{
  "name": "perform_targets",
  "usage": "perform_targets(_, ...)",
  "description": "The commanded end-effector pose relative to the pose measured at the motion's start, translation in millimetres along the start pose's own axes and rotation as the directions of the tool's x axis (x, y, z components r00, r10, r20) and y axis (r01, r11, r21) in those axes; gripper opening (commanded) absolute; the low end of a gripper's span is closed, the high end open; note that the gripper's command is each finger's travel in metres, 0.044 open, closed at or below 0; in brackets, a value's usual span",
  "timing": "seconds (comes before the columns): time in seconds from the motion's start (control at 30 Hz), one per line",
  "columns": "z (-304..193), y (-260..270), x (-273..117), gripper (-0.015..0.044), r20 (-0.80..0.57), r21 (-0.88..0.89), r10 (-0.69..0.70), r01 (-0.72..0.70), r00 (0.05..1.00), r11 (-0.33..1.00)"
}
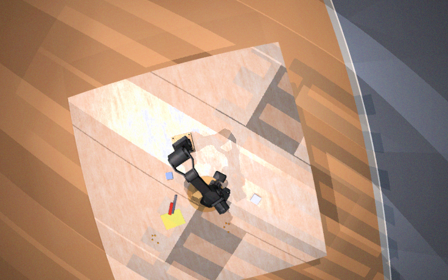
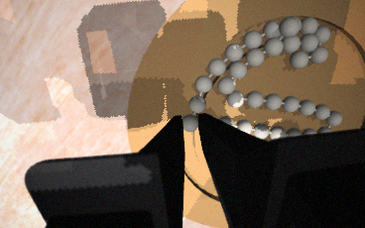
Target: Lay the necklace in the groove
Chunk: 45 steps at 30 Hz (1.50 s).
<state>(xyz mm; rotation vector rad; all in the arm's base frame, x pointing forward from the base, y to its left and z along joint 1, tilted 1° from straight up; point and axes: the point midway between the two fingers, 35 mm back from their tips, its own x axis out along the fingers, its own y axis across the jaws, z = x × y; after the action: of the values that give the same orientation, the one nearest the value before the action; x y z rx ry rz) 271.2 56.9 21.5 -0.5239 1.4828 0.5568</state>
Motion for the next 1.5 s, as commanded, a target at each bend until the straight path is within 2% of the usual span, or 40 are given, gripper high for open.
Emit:
perform_targets(0.0,-0.8,1.0,5.3,0.0000,-0.003,0.004,-0.001,0.001,1.000,1.000)
perform_targets(0.07,-0.9,1.0,8.4,0.0000,-0.003,0.004,-0.001,0.001,1.000,1.000)
perform_targets(0.63,0.0,1.0,1.2,0.0440,0.000,0.000,0.001,-0.001,1.000,1.000)
perform_targets(1.47,0.0,1.0,-0.5,0.0440,-0.003,0.004,-0.001,0.001,1.000,1.000)
